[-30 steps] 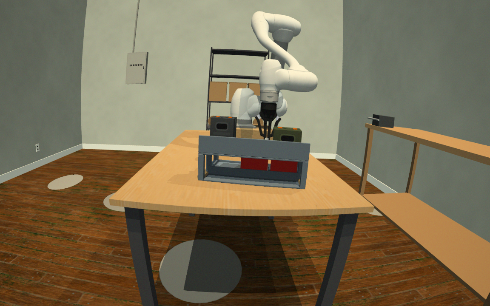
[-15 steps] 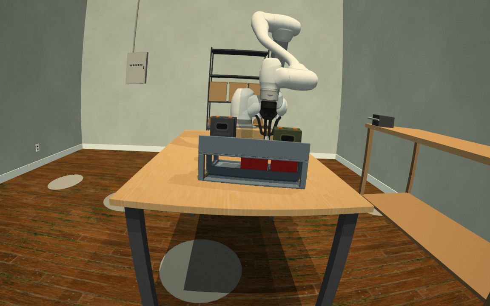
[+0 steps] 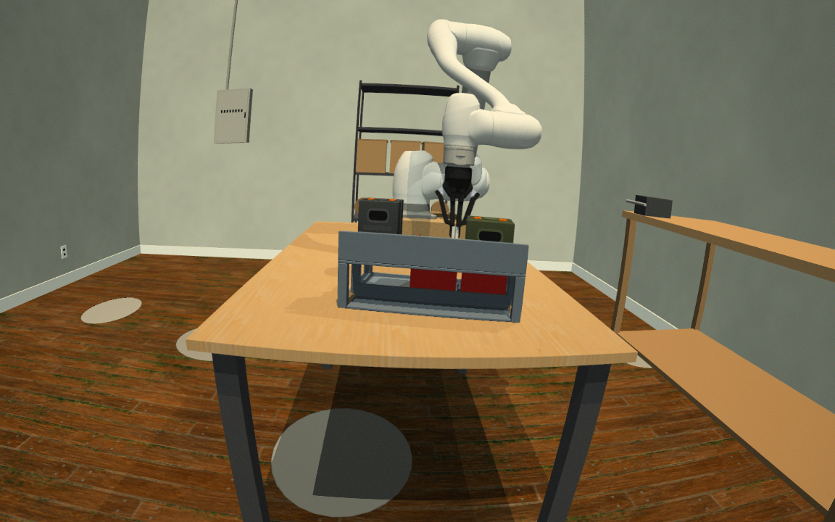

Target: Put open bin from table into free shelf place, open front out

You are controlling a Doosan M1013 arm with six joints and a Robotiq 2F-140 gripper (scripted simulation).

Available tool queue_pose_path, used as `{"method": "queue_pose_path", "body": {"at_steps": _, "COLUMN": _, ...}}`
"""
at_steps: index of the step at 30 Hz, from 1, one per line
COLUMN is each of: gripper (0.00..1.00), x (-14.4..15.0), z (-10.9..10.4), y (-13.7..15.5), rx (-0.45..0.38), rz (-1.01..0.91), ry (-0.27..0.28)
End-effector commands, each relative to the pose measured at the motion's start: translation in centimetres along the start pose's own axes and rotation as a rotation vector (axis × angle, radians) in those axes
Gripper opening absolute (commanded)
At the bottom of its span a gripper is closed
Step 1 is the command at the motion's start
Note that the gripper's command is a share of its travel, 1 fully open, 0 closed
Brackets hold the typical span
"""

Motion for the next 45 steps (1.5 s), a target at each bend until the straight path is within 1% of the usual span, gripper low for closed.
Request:
{"method": "queue_pose_path", "body": {"at_steps": 1, "gripper": 0.0, "x": 0.0, "z": -0.13, "y": 0.0, "rx": 0.0, "rz": 0.0, "ry": 0.0}}
{"method": "queue_pose_path", "body": {"at_steps": 12, "gripper": 0.0, "x": 0.0, "z": -0.71, "y": 0.0, "rx": 0.0, "rz": 0.0, "ry": 0.0}}
{"method": "queue_pose_path", "body": {"at_steps": 45, "gripper": 0.0, "x": 0.0, "z": -0.73, "y": 0.0, "rx": 0.0, "rz": 0.0, "ry": 0.0}}
Point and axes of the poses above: the point where the finger pads meet when closed, its own z axis out along the fingers, its own x axis across the jaws, y = z × x, the point moved 6 cm from there along -z, back along the fingers, and after that the axes turned 9 degrees about z, right-handed, at the moved point
